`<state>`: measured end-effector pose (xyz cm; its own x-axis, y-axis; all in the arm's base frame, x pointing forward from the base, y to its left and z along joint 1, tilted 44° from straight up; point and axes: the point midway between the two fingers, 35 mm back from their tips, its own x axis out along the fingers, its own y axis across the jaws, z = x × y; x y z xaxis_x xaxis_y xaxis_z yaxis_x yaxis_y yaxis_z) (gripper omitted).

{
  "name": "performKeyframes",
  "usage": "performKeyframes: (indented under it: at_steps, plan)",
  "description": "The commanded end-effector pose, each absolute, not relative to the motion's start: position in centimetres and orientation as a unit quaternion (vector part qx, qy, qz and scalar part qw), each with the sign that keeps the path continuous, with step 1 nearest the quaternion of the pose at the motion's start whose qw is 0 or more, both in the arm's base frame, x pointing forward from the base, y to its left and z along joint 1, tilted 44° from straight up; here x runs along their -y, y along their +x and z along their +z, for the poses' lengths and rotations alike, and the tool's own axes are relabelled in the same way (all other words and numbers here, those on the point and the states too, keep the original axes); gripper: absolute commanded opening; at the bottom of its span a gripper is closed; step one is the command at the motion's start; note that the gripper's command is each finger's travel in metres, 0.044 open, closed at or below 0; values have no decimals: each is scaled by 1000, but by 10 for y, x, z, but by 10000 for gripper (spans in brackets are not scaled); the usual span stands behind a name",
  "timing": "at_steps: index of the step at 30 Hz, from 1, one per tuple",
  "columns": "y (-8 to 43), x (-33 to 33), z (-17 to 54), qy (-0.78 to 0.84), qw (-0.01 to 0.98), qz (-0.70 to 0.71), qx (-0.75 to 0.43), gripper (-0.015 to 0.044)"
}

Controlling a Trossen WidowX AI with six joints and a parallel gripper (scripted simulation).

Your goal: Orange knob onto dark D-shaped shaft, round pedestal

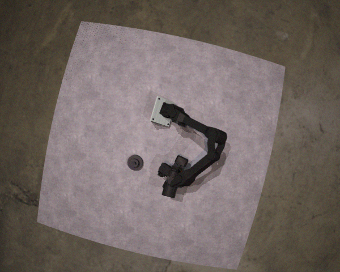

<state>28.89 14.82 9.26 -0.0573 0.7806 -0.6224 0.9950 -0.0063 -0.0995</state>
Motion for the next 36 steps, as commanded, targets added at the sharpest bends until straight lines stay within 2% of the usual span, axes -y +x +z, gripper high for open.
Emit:
performKeyframes:
  at_steps: [1, 36]
  plan:
    - [290, -149, 97, 648, 224, -287, -669, 181]
    - [293, -164, 134, 534, 414, -465, -572, 181]
